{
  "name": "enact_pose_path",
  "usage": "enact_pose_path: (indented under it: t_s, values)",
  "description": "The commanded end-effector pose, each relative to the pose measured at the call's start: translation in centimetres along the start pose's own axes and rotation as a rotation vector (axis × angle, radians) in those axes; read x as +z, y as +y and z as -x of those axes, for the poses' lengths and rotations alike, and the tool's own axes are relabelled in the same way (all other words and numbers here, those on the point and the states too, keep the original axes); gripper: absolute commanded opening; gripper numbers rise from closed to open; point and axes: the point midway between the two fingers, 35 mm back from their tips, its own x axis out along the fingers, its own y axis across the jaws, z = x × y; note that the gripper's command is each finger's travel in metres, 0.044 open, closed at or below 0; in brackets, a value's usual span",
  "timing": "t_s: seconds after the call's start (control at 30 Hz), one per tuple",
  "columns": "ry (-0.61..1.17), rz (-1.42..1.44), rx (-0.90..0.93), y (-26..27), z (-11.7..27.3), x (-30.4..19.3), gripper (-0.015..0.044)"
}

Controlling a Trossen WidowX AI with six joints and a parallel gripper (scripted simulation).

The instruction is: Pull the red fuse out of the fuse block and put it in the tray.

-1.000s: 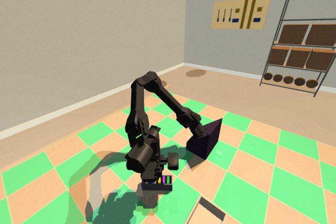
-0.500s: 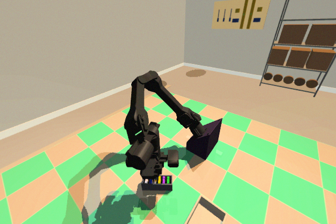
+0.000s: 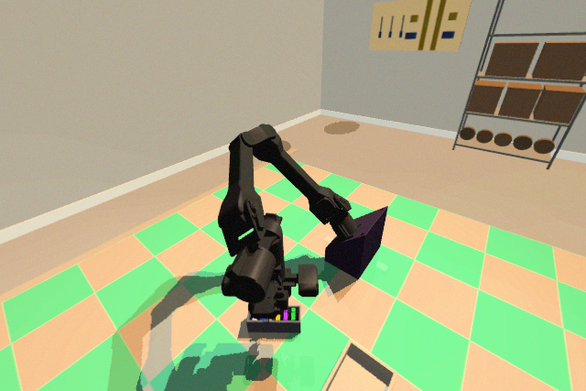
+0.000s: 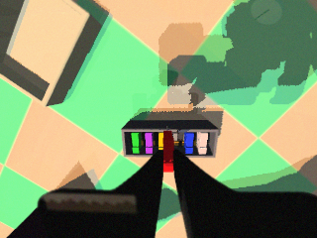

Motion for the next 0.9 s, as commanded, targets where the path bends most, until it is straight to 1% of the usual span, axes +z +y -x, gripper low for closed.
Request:
enact_pose_path:
  t_s: [0.0,0.47,0.87]
  values:
    - [-0.009,0.002,0.006,1.6,0.4,1.9,0.0]
    - [-0.015,0.003,0.013,7.7,0.8,7.2,0.0]
    - [-0.01,0.0,0.009,14.1,0.4,10.4,0.0]
